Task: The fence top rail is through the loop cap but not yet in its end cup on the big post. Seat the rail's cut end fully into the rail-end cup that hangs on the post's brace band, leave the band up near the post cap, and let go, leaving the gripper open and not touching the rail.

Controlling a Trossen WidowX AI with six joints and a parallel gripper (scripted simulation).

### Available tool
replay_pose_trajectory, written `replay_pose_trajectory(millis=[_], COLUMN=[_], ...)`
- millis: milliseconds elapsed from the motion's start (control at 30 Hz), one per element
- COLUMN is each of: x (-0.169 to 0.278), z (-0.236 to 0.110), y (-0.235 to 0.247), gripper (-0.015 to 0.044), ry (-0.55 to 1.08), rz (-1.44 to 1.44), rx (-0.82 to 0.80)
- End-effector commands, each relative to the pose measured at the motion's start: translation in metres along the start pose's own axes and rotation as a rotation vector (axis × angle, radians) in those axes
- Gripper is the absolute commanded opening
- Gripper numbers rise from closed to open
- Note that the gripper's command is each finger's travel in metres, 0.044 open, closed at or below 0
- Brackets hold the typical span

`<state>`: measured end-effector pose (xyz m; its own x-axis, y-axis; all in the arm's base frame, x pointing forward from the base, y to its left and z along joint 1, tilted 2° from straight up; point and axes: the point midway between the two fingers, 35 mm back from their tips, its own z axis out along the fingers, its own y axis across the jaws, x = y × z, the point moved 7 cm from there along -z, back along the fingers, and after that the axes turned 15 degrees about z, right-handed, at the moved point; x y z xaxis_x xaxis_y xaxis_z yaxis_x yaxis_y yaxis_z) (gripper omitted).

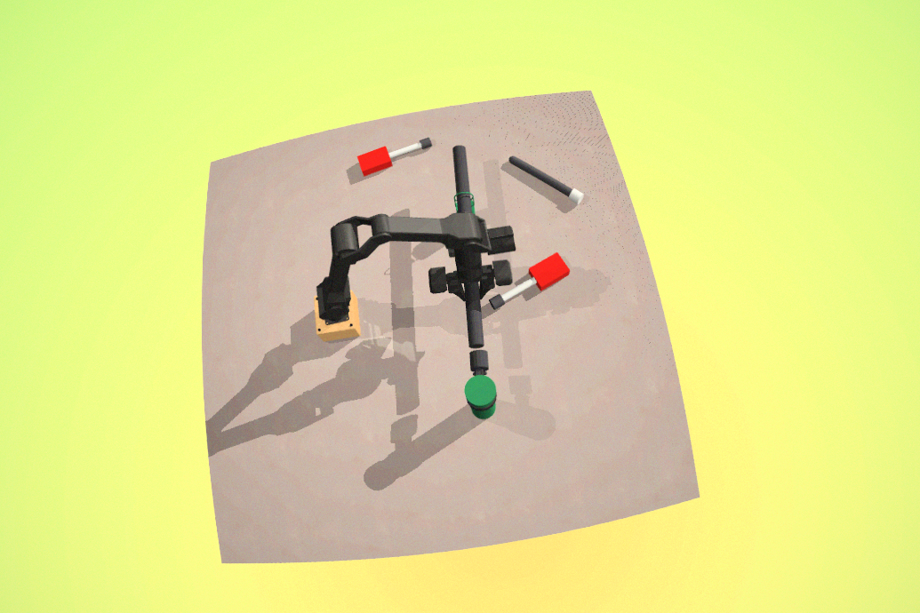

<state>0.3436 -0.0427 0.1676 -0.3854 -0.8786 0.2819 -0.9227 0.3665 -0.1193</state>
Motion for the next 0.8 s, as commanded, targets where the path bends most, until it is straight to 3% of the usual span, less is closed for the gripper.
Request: replay_pose_trajectory(millis=[0, 767], x=[0.0038, 0.0026], z=[-0.0063, -0.0044], y=[-0.0022, -0.0024], gripper=[0.0, 0.0], ry=[0.016, 0.004], rz=[0.006, 0.0], rx=[0.021, 0.002])
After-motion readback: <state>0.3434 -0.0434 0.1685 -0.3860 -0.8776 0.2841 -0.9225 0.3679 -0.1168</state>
